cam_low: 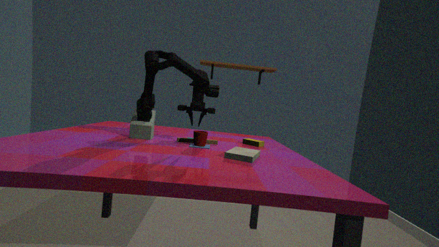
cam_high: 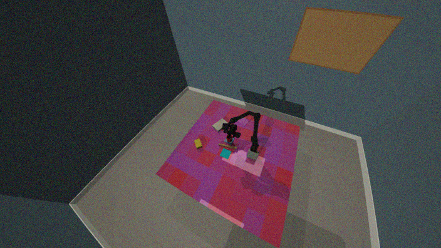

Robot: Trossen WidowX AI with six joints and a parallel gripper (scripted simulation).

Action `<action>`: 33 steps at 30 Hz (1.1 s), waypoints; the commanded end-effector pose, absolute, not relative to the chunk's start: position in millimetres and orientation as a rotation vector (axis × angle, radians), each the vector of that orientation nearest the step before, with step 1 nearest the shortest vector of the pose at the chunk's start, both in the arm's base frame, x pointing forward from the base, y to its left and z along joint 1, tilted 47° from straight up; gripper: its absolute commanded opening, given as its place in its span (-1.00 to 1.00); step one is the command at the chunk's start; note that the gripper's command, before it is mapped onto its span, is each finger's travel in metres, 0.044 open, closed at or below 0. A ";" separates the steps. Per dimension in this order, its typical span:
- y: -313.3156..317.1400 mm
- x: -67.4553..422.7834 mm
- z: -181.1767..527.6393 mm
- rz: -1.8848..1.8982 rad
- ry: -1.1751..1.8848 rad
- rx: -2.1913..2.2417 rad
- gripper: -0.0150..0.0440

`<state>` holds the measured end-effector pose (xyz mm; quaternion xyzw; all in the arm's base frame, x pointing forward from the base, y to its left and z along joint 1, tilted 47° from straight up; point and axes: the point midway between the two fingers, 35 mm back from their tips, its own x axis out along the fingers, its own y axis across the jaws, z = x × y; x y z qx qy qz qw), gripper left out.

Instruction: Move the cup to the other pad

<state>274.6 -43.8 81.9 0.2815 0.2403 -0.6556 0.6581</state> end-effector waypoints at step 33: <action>-84.9 275.6 44.7 -1.491 0.535 0.635 0.01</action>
